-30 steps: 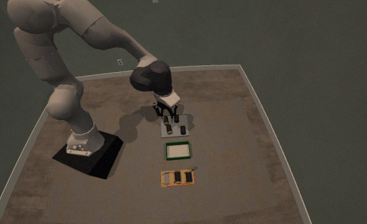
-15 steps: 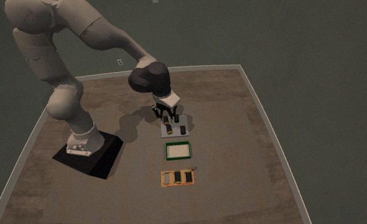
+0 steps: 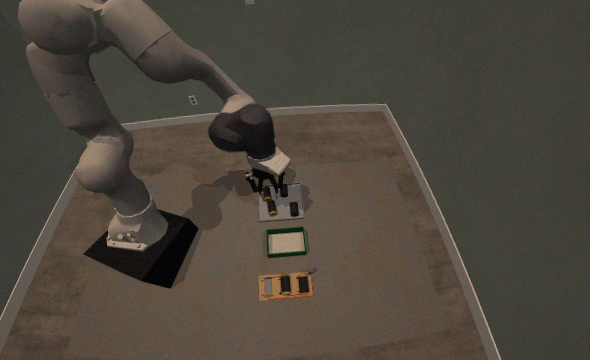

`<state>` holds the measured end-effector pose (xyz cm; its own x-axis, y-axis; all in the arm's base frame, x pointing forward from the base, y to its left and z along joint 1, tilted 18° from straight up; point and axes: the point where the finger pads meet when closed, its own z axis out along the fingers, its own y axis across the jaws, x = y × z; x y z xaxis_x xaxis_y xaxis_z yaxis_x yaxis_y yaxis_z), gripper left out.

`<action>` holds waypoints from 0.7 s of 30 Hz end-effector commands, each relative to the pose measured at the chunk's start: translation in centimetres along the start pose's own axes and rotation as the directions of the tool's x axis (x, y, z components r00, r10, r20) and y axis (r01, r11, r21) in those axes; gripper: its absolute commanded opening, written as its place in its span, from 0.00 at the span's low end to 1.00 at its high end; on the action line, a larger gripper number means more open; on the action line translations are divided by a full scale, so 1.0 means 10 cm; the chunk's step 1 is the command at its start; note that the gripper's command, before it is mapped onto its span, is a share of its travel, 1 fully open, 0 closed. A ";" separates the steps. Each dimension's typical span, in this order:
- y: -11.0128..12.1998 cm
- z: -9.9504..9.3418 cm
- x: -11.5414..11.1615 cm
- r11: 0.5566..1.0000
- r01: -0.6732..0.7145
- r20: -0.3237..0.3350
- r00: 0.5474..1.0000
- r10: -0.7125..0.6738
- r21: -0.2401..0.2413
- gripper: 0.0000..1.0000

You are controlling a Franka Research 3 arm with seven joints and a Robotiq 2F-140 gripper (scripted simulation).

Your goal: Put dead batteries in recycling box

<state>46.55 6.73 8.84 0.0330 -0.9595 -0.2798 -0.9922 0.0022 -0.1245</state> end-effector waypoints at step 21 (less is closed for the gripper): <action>0.01 0.57 0.02 0.999 0.041 -0.004 0.999 -0.041 0.003 0.29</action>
<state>47.00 8.24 3.46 0.0511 -0.9602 -0.2746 -0.9916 -0.0161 -0.1282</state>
